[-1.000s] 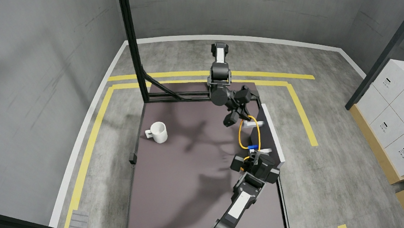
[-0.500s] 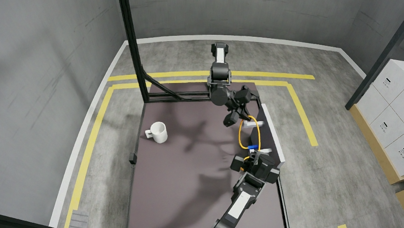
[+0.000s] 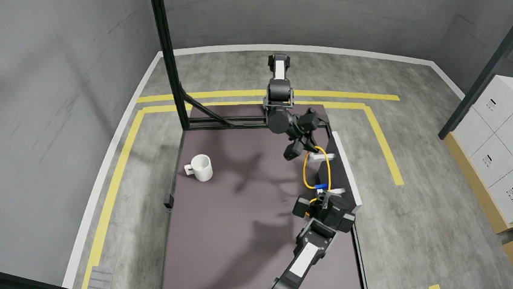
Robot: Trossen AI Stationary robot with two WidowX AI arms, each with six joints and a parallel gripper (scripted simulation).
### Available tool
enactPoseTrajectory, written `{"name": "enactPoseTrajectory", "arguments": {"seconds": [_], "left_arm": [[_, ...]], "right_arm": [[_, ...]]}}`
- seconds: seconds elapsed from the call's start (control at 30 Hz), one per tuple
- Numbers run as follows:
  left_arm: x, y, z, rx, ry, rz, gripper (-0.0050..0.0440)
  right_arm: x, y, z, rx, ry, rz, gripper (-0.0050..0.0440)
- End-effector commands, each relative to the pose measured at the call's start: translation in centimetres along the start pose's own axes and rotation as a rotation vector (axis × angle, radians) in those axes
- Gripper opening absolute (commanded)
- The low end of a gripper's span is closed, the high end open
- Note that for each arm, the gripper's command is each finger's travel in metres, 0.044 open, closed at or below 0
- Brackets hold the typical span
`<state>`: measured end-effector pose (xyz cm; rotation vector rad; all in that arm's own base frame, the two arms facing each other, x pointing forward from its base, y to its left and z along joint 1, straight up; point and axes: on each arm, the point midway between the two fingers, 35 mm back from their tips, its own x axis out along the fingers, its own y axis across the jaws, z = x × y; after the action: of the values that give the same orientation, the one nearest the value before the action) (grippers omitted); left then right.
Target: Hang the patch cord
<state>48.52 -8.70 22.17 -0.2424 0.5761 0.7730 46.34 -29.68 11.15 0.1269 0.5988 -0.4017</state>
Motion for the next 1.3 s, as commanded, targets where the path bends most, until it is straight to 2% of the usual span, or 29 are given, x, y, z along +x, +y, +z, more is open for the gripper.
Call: {"name": "enactPoseTrajectory", "arguments": {"seconds": [0.0, 1.27], "left_arm": [[-0.85, 0.52, 1.14, -0.024, -0.008, -0.018, 0.0025], [-0.74, 1.11, 0.79, -0.018, -0.013, -0.021, 0.0025]], "right_arm": [[-0.64, -0.08, 1.15, -0.005, -0.026, -0.004, 0.0040], [-0.64, -0.08, 1.15, -0.005, -0.026, -0.004, 0.0040]]}}
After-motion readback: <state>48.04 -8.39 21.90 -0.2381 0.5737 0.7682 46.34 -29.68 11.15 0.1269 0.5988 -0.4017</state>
